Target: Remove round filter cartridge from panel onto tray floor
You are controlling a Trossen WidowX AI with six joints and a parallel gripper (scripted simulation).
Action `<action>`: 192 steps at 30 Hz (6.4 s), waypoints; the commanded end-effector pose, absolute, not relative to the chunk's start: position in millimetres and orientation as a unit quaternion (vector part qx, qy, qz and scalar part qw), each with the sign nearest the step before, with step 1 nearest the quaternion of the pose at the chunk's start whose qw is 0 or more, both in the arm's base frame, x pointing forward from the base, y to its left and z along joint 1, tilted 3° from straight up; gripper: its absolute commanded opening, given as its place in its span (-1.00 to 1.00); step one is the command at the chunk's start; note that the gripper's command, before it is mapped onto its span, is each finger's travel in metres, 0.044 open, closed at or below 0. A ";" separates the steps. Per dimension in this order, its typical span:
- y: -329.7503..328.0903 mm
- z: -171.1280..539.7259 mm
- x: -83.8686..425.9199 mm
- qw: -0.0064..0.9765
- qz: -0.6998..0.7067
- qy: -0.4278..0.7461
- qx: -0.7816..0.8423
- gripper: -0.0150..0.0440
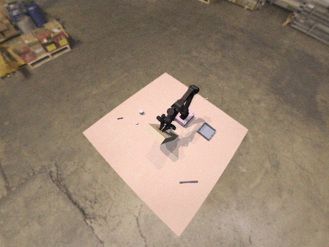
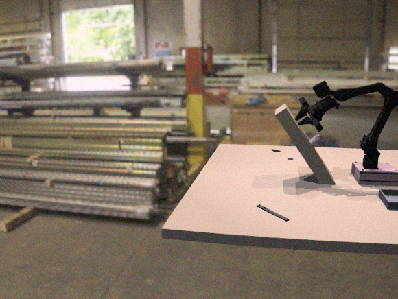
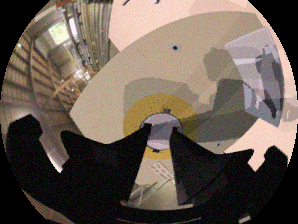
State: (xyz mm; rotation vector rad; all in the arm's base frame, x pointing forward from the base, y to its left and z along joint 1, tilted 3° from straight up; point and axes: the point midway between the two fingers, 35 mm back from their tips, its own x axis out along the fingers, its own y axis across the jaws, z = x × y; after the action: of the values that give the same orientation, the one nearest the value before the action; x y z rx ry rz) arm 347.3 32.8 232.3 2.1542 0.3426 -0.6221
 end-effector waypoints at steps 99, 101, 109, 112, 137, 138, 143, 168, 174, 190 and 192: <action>33.1 219.9 367.5 0.920 -0.069 0.276 0.271 -0.49; 33.1 219.9 367.6 0.923 -0.066 0.277 0.259 -0.49; 33.0 219.4 368.4 0.907 -0.081 0.273 0.309 -0.49; 33.0 219.4 368.4 0.907 -0.081 0.273 0.309 -0.49; 33.0 219.4 368.4 0.907 -0.081 0.273 0.309 -0.49; 33.0 219.4 368.4 0.907 -0.081 0.273 0.309 -0.49; 33.0 219.4 368.4 0.907 -0.081 0.273 0.309 -0.49; 32.0 231.1 345.2 0.906 -0.080 0.279 0.308 -0.49; 32.5 251.2 320.5 0.906 -0.081 0.277 0.308 -0.49; 30.3 266.6 280.5 0.907 -0.082 0.276 0.309 -0.49; 29.9 261.0 277.6 0.907 -0.082 0.276 0.309 -0.49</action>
State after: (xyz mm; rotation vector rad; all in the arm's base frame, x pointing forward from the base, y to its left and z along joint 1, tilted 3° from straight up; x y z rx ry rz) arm 282.2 31.3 265.6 0.6345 0.5779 -0.1661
